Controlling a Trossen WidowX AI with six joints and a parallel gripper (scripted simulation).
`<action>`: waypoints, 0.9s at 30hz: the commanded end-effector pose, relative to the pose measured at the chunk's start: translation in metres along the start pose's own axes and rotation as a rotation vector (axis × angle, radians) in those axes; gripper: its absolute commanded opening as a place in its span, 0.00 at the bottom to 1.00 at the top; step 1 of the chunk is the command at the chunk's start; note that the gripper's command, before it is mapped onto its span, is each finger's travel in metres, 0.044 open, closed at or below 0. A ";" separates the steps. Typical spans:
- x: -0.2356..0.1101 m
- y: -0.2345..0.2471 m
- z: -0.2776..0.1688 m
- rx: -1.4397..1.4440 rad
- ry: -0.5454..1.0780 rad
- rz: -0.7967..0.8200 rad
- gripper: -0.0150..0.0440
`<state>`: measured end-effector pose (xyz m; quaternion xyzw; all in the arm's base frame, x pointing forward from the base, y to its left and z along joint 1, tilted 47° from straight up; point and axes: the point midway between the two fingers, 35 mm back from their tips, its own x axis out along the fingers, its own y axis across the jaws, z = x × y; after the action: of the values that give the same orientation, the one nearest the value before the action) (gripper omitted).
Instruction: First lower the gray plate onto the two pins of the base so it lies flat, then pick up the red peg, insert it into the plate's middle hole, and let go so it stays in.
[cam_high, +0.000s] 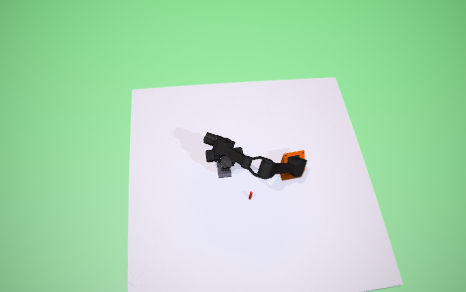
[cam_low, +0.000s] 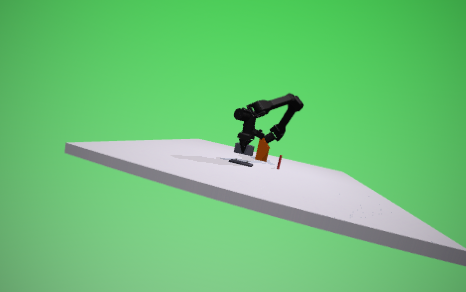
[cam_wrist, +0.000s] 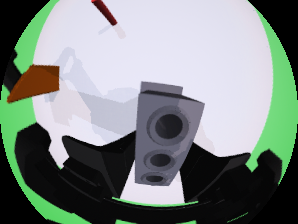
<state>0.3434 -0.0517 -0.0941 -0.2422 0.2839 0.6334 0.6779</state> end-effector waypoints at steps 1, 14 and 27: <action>0.006 0.000 -0.001 -0.003 0.004 0.003 0.25; 0.022 0.000 -0.001 -0.003 0.003 0.003 0.25; 0.035 0.000 -0.001 -0.009 0.008 0.005 0.25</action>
<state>0.3440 -0.0264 -0.1198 -0.2468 0.2846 0.6357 0.6738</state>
